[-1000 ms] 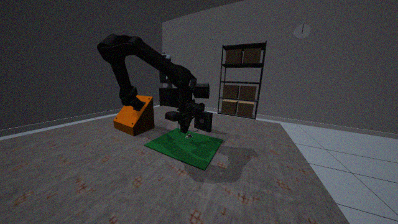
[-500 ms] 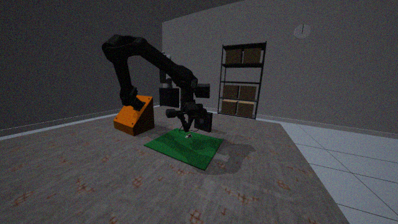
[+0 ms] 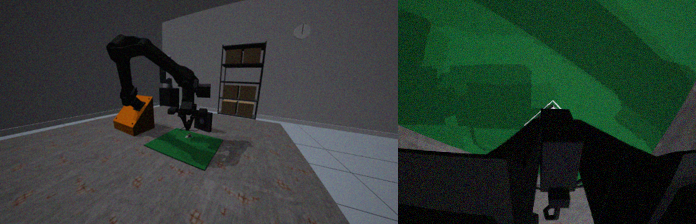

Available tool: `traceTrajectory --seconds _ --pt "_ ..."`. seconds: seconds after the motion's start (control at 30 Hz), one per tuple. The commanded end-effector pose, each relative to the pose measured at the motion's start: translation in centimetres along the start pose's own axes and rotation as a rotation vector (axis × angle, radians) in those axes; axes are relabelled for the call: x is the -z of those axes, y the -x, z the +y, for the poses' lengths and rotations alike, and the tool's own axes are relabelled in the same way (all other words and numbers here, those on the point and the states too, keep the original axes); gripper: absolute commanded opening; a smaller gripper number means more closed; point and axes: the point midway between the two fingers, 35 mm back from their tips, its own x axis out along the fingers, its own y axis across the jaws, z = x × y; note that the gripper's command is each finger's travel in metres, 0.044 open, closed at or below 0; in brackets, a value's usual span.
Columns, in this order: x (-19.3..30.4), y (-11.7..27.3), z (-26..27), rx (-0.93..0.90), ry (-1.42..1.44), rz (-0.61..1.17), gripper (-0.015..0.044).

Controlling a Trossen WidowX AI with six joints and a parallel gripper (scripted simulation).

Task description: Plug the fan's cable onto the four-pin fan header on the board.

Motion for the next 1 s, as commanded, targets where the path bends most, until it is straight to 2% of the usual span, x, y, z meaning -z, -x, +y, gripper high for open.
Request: traceTrajectory --seconds 0.0,0.53,0.97 --pt "0.6 0.0 0.1 0.0 -0.147 0.005 0.0" --pt "2.3 -0.1 0.2 0.002 -0.705 0.004 0.0" --pt "2.5 -0.1 0.1 0.002 -0.794 0.003 0.0"
